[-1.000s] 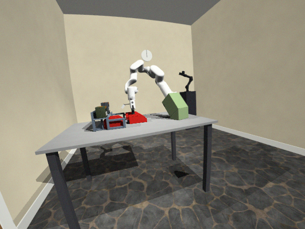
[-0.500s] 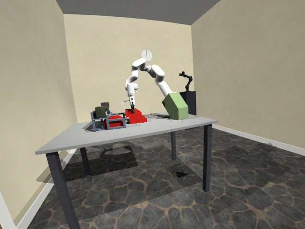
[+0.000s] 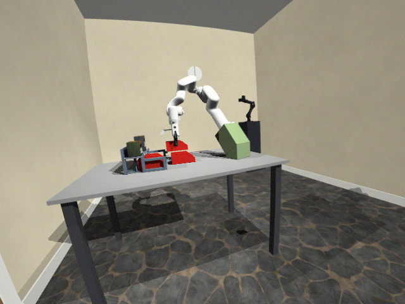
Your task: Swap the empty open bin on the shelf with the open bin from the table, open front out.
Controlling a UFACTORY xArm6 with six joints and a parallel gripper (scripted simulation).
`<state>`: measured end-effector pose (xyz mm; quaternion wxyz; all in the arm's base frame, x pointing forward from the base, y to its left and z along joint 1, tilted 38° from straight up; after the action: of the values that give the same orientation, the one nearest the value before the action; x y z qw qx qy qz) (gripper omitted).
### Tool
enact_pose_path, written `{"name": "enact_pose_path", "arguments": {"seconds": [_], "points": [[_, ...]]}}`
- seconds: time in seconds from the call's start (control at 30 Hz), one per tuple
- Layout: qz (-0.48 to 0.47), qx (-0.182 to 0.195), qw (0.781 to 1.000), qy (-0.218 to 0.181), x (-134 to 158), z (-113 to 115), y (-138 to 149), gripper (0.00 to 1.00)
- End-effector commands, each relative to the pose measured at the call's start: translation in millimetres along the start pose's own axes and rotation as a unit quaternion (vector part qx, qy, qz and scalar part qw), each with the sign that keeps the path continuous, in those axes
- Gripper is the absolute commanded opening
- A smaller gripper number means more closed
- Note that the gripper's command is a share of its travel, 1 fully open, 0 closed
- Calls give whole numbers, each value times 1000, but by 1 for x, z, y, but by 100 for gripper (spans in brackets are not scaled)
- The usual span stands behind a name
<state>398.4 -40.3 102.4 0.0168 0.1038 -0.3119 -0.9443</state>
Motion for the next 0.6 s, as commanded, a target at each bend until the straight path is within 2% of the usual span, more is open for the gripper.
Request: {"name": "enact_pose_path", "arguments": {"seconds": [0.0,0.57], "points": [[0,0,1000,1,-1,6,0,0],[0,0,1000,1,-1,8,0,0]]}}
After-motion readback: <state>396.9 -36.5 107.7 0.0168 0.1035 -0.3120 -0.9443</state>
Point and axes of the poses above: the point where the finger pads meet when closed, its own z axis back along the fingers, its own y axis across the jaws, x = y × z, the point moved 5 cm from there along z, back along the fingers, and after that the axes turned 5 degrees about z, right-handed, at the moved point
